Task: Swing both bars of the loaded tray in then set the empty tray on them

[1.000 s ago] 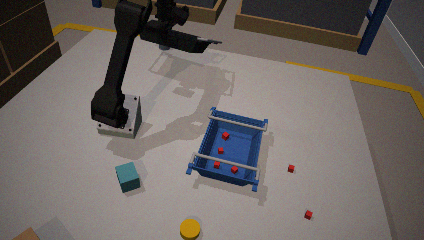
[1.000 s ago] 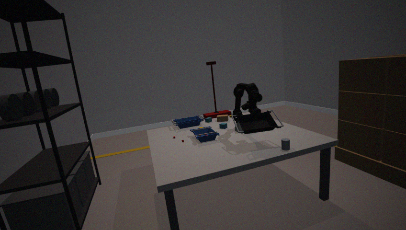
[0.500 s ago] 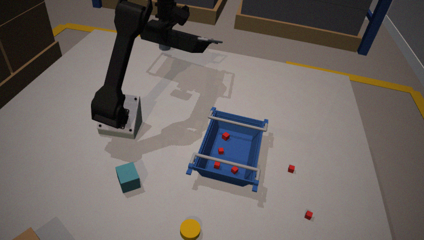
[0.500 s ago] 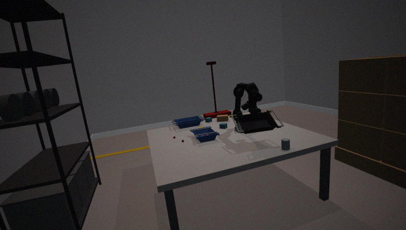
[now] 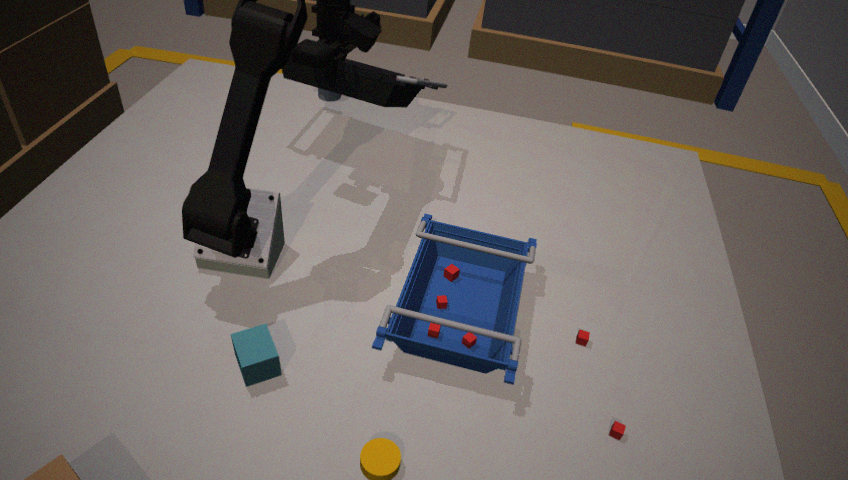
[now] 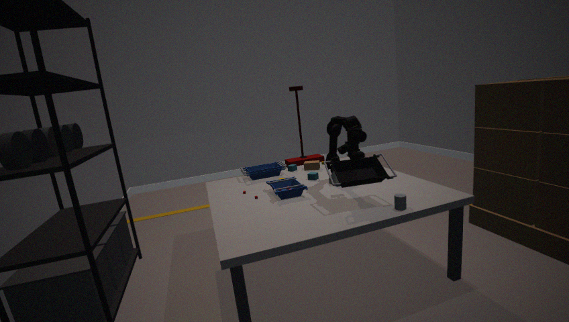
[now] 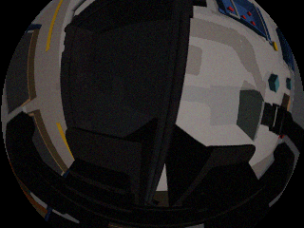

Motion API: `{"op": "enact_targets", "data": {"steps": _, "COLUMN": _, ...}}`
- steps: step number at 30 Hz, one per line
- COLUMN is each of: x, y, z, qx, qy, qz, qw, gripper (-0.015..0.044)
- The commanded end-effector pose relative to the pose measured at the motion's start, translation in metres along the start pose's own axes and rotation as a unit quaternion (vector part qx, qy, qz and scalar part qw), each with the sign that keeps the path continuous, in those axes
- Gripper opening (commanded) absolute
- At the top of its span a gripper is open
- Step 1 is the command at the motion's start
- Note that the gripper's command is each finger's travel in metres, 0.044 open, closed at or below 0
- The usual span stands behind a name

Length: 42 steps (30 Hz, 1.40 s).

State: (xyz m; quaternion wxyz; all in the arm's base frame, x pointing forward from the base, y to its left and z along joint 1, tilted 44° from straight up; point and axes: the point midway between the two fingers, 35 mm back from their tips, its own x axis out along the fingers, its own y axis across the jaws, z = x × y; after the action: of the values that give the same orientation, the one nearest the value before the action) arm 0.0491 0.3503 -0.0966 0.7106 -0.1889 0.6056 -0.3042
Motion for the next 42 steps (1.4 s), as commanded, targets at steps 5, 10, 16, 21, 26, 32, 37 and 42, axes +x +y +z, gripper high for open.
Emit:
{"op": "enact_targets", "data": {"steps": 5, "x": -0.021, "y": -0.009, "z": 0.042, "qx": 0.059, "qy": 0.002, "qz": 0.026, "qw": 0.998, "gripper": 0.0000}}
{"op": "enact_targets", "data": {"steps": 10, "x": -0.028, "y": -0.018, "z": 0.068, "qx": 0.097, "qy": 0.003, "qz": 0.032, "qw": 0.995, "gripper": 0.0000}}
{"op": "enact_targets", "data": {"steps": 16, "x": -0.034, "y": -0.031, "z": 0.100, "qx": 0.144, "qy": 0.004, "qz": 0.039, "qw": 0.989, "gripper": 0.0000}}
{"op": "enact_targets", "data": {"steps": 21, "x": -0.037, "y": -0.044, "z": 0.126, "qx": 0.183, "qy": 0.004, "qz": 0.044, "qw": 0.982, "gripper": 0.0000}}
{"op": "enact_targets", "data": {"steps": 26, "x": -0.039, "y": -0.059, "z": 0.151, "qx": 0.222, "qy": 0.003, "qz": 0.048, "qw": 0.974, "gripper": 0.0000}}
{"op": "enact_targets", "data": {"steps": 32, "x": -0.040, "y": -0.078, "z": 0.180, "qx": 0.269, "qy": 0.002, "qz": 0.052, "qw": 0.962, "gripper": 0.0000}}
{"op": "enact_targets", "data": {"steps": 37, "x": -0.040, "y": -0.096, "z": 0.203, "qx": 0.309, "qy": 0.001, "qz": 0.054, "qw": 0.950, "gripper": 0.0000}}
{"op": "enact_targets", "data": {"steps": 42, "x": -0.038, "y": -0.115, "z": 0.225, "qx": 0.348, "qy": -0.001, "qz": 0.055, "qw": 0.936, "gripper": 0.0000}}
